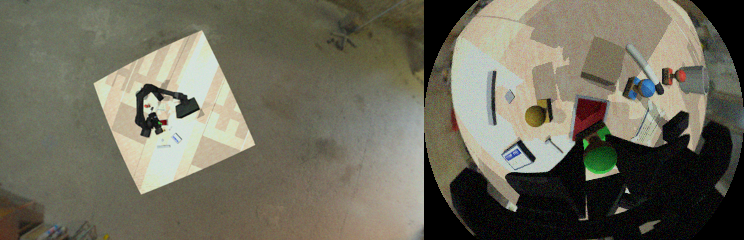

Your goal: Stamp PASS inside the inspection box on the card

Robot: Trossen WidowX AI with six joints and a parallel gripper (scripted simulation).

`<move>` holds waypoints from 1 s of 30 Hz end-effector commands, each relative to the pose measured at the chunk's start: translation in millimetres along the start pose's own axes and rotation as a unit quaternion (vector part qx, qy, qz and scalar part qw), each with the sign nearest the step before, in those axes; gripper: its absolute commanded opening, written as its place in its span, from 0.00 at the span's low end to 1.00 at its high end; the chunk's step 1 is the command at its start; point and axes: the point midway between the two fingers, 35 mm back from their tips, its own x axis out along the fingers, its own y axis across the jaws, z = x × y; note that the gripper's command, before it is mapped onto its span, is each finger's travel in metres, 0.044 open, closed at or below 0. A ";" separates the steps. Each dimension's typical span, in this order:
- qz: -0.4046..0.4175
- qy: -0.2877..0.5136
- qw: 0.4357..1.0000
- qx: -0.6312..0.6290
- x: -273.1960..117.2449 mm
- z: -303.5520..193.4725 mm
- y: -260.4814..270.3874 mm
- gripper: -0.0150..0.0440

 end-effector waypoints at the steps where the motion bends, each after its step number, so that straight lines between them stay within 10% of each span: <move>1: -0.001 -0.001 1.000 -0.003 2.7 0.1 -0.5 0.25; 30: -0.001 -0.001 1.000 -0.002 21.9 0.3 -0.9 0.25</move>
